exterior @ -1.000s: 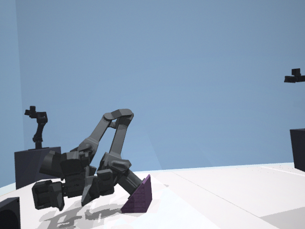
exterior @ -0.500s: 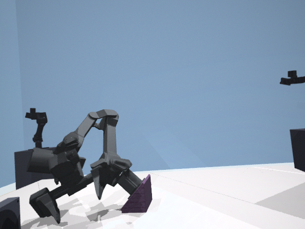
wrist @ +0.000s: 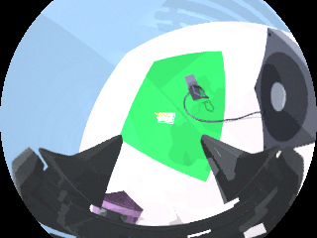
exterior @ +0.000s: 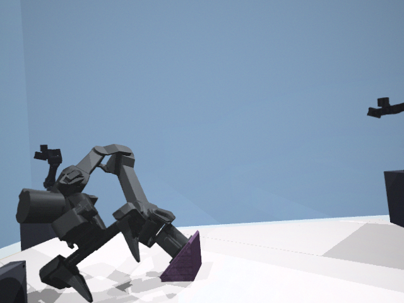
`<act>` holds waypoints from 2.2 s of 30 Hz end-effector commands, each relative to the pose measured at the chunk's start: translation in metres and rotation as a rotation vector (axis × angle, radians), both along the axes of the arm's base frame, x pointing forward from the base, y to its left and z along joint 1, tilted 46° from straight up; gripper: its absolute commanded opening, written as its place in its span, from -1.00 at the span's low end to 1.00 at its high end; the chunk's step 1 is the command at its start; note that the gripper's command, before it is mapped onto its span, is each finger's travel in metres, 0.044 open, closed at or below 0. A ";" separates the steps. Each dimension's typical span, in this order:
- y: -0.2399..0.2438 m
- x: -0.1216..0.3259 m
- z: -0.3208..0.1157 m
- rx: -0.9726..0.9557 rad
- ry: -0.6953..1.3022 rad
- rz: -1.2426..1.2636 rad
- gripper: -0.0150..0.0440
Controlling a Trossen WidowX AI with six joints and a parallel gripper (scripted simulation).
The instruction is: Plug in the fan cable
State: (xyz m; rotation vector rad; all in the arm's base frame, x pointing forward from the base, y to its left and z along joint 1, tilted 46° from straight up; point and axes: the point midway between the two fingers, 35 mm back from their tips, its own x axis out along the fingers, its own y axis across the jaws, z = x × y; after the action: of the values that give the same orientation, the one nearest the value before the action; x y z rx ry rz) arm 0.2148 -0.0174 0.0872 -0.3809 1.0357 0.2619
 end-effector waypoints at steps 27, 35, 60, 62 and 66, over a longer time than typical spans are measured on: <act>0.008 0.012 0.016 -0.420 0.431 -0.272 1.00; 0.015 0.023 0.027 -0.587 0.441 -0.303 1.00; 0.084 0.105 0.055 -0.746 0.393 -0.198 1.00; 0.096 0.116 0.056 -0.752 0.387 -0.177 1.00; 0.100 0.120 0.057 -0.754 0.385 -0.169 1.00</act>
State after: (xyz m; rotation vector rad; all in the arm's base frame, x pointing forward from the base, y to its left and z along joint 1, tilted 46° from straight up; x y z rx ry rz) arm 0.3266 0.0750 0.1418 -0.9182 1.5296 -0.2450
